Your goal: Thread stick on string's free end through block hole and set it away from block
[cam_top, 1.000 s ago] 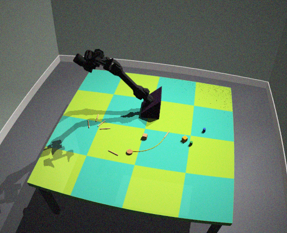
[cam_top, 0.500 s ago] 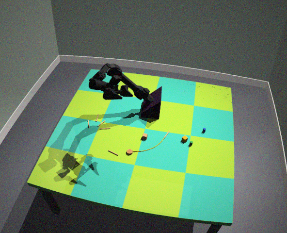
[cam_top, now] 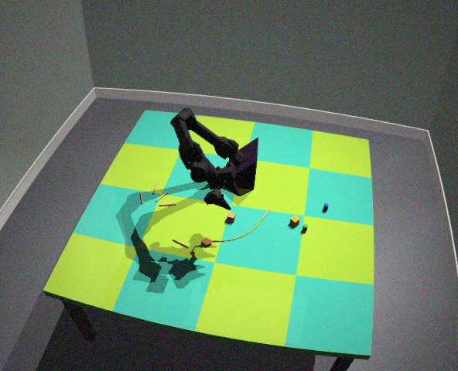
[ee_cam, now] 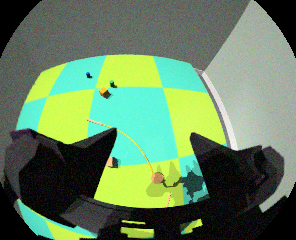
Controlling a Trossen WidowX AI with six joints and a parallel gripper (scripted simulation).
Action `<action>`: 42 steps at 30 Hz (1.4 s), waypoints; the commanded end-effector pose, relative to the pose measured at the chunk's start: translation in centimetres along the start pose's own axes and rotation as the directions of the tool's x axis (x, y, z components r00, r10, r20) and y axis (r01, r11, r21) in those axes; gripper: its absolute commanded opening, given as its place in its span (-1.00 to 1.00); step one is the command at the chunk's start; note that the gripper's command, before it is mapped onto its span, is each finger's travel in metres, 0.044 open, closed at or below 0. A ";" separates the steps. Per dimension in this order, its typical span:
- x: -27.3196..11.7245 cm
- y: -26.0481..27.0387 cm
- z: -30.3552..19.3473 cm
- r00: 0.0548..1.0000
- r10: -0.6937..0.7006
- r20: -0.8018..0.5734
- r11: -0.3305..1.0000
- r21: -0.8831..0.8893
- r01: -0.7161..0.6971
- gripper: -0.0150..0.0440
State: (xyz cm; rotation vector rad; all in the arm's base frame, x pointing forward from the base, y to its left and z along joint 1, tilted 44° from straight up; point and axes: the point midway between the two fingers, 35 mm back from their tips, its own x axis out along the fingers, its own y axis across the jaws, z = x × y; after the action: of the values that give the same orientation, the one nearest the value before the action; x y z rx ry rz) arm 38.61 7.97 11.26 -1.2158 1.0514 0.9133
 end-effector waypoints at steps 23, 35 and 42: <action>7.7 11.5 -10.8 0.692 0.119 -0.712 0.961 -0.092 -0.259 1.00; 7.6 11.4 -10.7 0.697 0.122 -0.707 0.960 -0.094 -0.263 0.31; 7.6 11.4 -10.7 0.697 0.122 -0.707 0.960 -0.094 -0.263 0.31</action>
State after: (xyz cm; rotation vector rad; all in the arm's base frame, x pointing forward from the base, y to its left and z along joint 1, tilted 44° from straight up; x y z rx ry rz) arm 28.41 -1.06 0.38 -1.7007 1.7599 0.7219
